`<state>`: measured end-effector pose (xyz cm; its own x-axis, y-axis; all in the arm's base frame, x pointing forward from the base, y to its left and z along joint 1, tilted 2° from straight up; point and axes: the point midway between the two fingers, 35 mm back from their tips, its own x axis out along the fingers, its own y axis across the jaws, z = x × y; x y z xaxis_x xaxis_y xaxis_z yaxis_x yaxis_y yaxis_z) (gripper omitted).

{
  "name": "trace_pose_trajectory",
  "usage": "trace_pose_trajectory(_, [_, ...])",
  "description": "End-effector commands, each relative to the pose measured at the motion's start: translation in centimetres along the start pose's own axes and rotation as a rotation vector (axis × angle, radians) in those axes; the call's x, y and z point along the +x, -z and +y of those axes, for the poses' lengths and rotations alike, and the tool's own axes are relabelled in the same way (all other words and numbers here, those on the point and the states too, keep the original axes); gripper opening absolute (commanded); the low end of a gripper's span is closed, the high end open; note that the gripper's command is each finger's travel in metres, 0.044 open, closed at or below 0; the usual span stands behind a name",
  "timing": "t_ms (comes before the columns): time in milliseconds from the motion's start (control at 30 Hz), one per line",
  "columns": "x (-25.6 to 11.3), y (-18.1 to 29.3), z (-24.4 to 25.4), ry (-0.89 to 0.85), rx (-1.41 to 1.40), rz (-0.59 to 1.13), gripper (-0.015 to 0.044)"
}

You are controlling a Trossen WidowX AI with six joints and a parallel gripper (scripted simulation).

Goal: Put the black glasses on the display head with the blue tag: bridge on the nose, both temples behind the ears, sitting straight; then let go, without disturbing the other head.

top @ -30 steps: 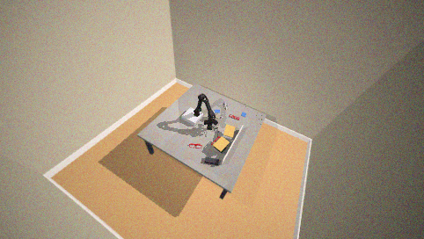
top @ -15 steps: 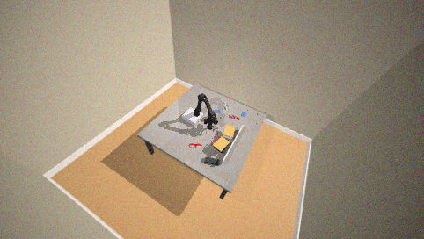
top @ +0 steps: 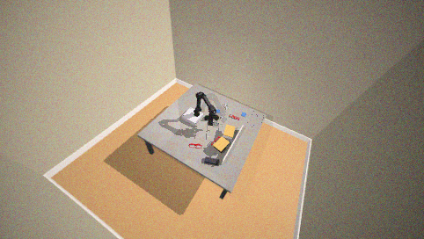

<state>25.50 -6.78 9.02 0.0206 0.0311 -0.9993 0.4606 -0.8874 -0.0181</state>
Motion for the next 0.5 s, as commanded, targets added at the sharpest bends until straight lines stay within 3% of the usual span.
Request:
trace_pose_trajectory(0, [-0.6, 0.0, -0.1, -0.006, -0.010, 0.000, 0.0000])
trace_pose_trajectory(467, [-1.9, 1.3, -4.1, -0.129, -0.176, -0.031, 0.0000])
